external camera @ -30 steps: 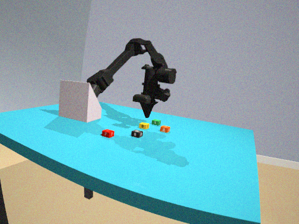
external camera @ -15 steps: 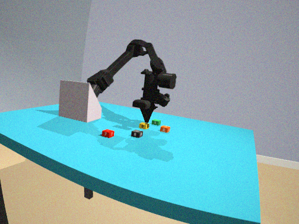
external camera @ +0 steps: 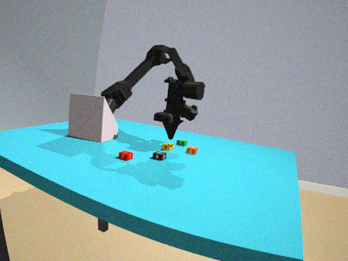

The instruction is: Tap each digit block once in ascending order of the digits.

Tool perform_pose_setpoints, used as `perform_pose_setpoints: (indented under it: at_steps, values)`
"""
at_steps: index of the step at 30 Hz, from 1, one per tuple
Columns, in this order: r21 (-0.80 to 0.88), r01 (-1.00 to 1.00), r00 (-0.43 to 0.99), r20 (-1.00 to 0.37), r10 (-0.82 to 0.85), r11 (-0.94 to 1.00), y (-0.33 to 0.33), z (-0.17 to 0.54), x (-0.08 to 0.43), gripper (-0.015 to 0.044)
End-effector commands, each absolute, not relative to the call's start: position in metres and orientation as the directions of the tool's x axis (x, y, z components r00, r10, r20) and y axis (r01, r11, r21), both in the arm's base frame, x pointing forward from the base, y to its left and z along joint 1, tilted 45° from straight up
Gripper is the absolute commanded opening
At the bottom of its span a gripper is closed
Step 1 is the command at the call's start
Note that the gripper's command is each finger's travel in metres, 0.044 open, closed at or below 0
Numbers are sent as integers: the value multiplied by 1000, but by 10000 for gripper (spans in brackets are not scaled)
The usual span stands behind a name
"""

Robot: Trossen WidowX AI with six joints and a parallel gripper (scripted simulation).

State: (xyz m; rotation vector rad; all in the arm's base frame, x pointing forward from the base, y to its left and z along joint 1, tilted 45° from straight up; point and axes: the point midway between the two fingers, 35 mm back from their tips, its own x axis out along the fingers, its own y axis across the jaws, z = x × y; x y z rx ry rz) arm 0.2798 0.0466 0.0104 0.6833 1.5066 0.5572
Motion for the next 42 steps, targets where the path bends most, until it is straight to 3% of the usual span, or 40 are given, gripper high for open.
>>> perform_pose_setpoints:
  at_steps: [1, 8, 14, 22, 27, 33, 42]
  values:
    - [706, 74, 7, -706, 708, 704, 41, 17, 280, 20]
    - [704, 75, 7, -708, 706, 706, -15, 71, 280, 20]
    - [704, 75, 7, -708, 706, 706, -16, 74, 280, 20]
    - [707, 74, 7, -706, 708, 704, 44, 135, 295, 20]
    - [706, 74, 7, -706, 708, 704, 46, 133, 296, 20]
    - [708, 73, 8, -704, 710, 702, 100, 80, 296, 20]
    - [709, 73, 8, -704, 710, 702, 105, 76, 296, 20]
